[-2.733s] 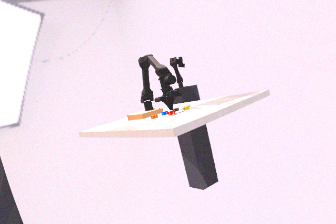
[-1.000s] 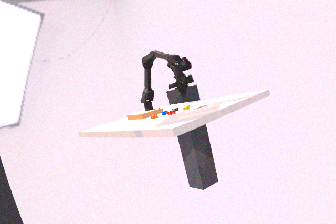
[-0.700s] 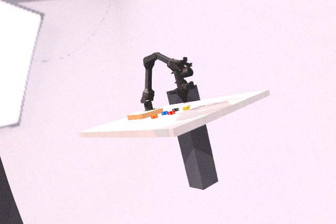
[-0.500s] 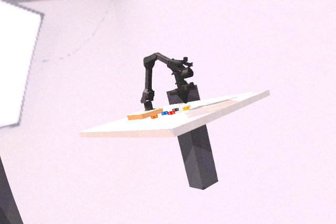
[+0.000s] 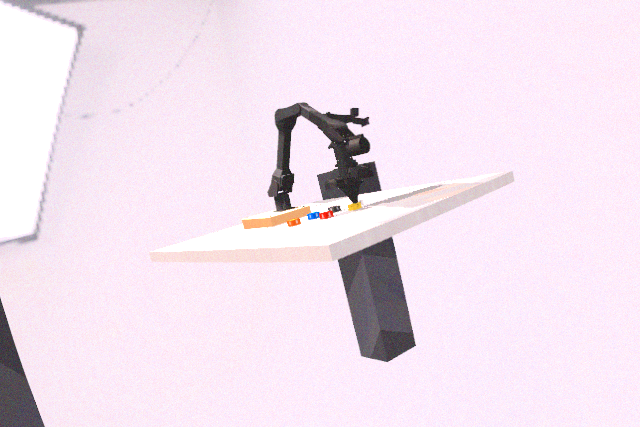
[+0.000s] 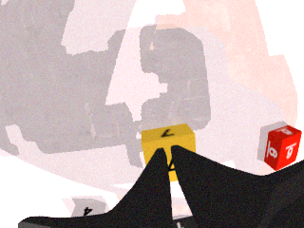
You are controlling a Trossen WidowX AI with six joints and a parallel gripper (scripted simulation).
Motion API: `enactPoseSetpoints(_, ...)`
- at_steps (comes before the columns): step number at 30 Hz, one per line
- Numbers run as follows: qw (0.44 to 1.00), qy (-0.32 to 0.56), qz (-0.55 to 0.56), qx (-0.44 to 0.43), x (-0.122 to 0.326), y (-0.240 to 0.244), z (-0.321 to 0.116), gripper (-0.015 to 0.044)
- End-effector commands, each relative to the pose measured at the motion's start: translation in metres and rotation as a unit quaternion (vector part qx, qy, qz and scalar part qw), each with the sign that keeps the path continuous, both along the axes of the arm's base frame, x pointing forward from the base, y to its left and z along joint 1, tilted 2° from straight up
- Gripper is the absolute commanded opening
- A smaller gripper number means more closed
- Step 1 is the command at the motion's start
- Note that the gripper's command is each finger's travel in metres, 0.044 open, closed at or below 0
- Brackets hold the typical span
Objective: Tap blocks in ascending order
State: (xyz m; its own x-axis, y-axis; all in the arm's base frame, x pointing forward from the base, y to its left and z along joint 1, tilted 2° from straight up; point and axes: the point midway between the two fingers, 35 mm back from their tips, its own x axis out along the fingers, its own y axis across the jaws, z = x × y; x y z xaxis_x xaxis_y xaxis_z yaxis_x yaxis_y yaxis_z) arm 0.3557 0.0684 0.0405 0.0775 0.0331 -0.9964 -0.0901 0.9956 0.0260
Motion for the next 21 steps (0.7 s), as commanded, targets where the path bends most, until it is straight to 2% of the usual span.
enactPoseSetpoints(1,1.000,0.006,-0.002,-0.003,-0.003,-0.001,-0.005,0.0020)
enactPoseSetpoints(4,1.000,0.006,-0.002,-0.003,-0.003,-0.001,-0.005,0.0020)
enactPoseSetpoints(8,1.000,0.006,-0.002,-0.003,-0.005,-0.002,0.025,0.0020)
enactPoseSetpoints(13,1.000,0.005,-0.002,-0.003,-0.005,-0.002,0.028,0.0020)
enactPoseSetpoints(18,1.000,0.005,-0.002,-0.003,-0.008,-0.004,0.095,0.0020)
enactPoseSetpoints(21,1.000,0.005,-0.002,-0.003,-0.010,-0.004,0.106,0.0020)
